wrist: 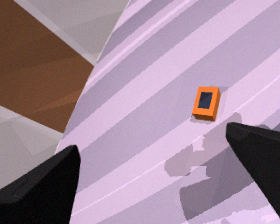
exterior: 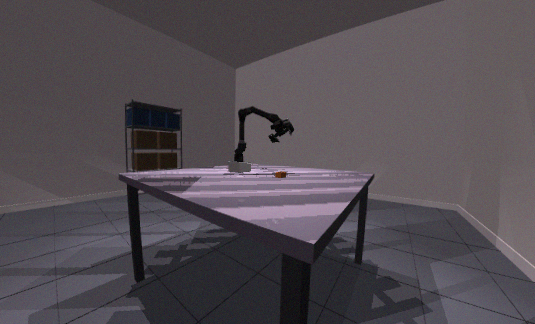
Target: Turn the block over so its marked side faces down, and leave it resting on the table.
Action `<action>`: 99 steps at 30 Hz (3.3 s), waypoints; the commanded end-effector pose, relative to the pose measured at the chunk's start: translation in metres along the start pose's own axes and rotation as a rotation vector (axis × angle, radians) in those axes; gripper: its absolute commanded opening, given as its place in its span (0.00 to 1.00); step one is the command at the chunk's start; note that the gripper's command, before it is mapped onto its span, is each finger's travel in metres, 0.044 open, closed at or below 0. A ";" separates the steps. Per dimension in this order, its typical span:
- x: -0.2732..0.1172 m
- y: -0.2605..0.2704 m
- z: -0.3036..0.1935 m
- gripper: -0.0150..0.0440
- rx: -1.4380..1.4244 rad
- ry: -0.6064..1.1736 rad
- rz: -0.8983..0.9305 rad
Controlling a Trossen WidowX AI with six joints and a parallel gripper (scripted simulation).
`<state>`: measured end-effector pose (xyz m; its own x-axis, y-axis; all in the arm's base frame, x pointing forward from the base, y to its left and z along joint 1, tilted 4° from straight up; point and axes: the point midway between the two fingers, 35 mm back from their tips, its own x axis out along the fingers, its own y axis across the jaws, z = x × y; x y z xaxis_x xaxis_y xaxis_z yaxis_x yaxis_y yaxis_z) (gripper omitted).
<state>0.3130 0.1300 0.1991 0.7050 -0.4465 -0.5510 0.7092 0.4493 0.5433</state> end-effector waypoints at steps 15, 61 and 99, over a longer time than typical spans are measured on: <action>0.140 -0.048 -0.002 1.00 -0.921 0.681 -0.293; 0.227 -0.107 -0.013 1.00 -1.170 1.081 -0.007; 0.244 -0.124 -0.035 0.67 -1.170 1.081 -0.007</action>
<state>0.3970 -0.0079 -0.0231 0.0082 0.0521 -0.9986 -0.0445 0.9977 0.0517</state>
